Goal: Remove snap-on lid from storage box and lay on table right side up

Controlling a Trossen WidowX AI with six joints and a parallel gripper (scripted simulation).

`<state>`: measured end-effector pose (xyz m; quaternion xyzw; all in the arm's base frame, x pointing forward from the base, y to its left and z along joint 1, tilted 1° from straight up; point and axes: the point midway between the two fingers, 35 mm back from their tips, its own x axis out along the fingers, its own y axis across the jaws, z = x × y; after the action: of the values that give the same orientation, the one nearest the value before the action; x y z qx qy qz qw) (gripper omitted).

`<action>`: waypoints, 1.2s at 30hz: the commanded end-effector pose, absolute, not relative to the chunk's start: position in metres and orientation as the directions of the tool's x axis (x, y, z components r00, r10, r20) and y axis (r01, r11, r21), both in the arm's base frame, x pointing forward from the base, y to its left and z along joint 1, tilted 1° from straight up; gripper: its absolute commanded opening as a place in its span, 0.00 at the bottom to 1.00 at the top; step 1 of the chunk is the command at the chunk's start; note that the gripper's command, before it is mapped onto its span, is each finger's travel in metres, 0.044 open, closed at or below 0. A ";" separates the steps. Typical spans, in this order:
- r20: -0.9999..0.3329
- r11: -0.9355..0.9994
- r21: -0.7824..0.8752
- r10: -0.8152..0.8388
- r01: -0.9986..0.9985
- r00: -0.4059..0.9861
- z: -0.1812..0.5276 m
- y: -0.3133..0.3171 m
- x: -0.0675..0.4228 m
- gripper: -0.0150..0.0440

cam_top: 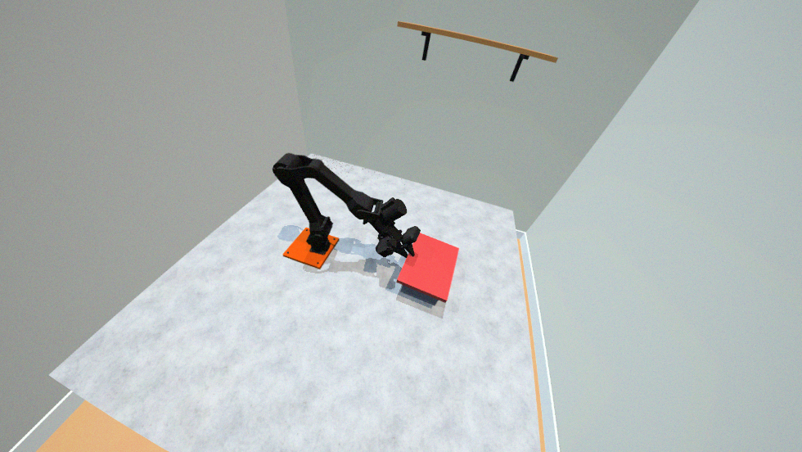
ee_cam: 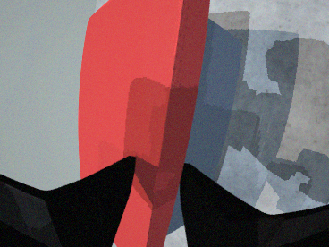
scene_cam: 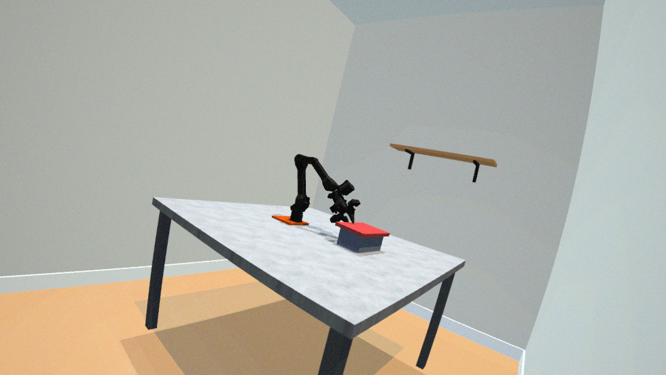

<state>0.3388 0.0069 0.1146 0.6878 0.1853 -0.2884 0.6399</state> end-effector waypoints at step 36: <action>-0.630 -0.112 0.776 -0.113 0.620 0.768 0.124 0.007 0.338 0.25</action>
<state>0.3382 0.0071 0.1241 0.6889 0.1838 -0.2858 0.6403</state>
